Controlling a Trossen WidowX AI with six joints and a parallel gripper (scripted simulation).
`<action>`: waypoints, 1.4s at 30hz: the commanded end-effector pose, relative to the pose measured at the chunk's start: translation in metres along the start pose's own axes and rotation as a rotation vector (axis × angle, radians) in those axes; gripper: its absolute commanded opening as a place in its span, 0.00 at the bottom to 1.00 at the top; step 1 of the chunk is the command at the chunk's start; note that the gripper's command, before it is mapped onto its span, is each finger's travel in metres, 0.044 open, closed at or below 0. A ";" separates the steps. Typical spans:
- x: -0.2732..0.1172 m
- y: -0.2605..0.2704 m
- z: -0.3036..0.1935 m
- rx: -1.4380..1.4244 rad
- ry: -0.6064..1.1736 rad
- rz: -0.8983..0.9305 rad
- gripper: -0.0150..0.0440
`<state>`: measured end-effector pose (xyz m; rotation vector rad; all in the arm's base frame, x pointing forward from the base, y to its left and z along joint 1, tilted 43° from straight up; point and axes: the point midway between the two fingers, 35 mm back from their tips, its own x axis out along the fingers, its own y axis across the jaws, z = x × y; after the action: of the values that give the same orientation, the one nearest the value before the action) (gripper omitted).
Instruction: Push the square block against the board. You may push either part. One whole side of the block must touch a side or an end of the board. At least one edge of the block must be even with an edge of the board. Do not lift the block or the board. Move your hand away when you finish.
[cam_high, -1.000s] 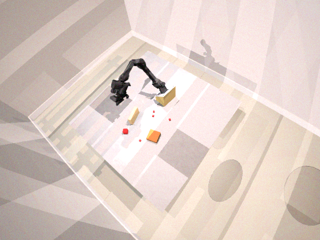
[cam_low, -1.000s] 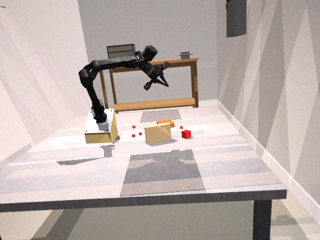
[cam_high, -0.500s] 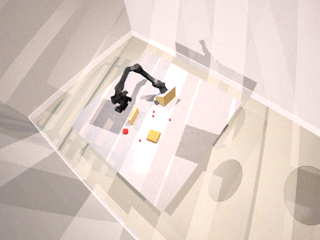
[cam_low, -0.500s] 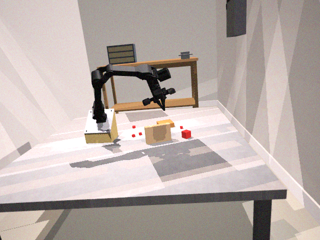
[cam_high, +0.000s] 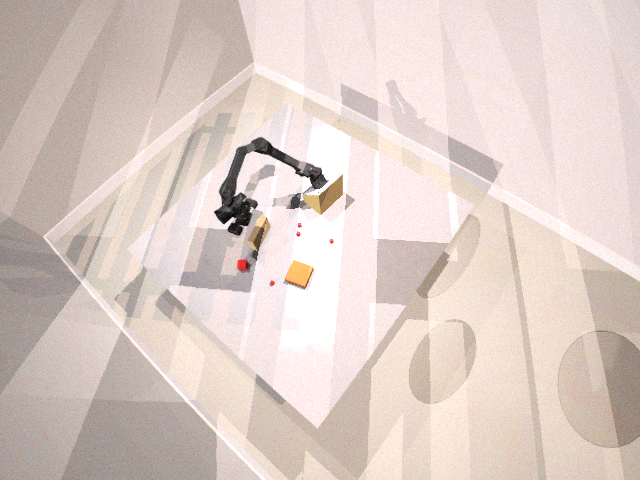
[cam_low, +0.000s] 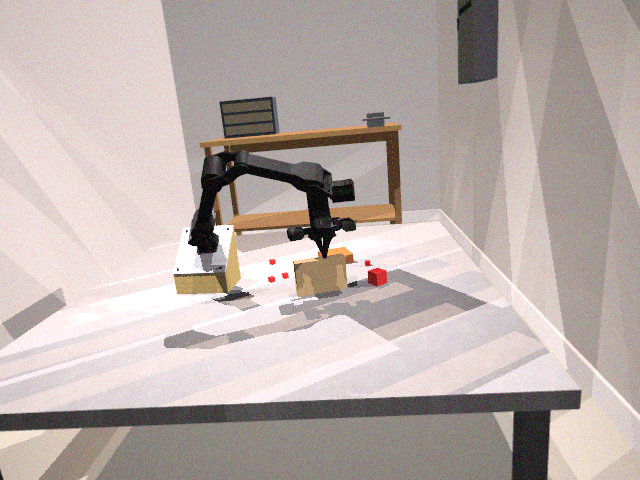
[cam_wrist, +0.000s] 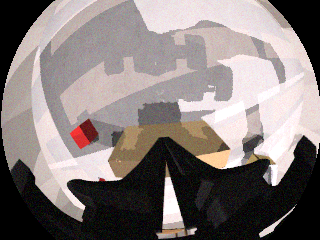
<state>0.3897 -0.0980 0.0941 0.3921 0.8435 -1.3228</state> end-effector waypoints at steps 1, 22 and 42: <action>0.031 -0.007 -0.002 -0.012 0.010 -0.027 0.25; 0.031 -0.006 -0.017 -0.013 0.012 -0.027 0.25; 0.031 -0.005 -0.036 -0.013 0.013 -0.027 0.25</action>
<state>0.3776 -0.0982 0.0546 0.3806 0.8616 -1.3366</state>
